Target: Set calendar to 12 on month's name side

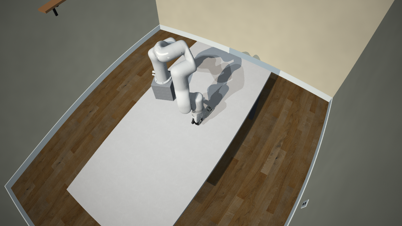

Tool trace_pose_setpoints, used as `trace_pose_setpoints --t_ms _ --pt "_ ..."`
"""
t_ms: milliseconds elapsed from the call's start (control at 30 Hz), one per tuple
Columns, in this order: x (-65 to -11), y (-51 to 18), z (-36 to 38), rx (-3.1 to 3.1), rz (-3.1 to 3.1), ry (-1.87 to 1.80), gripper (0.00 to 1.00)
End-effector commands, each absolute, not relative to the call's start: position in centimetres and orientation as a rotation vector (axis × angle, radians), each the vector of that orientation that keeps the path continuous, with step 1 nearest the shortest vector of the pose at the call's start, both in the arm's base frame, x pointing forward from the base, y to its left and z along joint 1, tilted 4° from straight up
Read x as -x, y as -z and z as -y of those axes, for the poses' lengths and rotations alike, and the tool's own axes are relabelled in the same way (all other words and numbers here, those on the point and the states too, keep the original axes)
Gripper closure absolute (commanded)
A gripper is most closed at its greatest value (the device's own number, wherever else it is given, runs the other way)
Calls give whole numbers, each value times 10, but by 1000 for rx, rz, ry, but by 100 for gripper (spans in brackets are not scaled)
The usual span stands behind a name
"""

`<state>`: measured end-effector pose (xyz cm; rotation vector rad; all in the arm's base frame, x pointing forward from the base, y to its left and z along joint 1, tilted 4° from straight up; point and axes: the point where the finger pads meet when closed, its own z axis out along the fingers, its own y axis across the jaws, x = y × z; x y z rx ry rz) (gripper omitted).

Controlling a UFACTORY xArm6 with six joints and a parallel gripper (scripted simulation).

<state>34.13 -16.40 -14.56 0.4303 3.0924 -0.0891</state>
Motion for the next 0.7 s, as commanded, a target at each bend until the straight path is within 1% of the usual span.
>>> trace_pose_setpoints --t_ms 0,67,100,667 --pt "-342 145 165 -430 -3090 90 55" --pt "-342 145 165 -430 -3090 90 55" --pt "-342 145 165 -430 -3090 90 51" --pt "-342 140 164 -430 -3090 90 51"
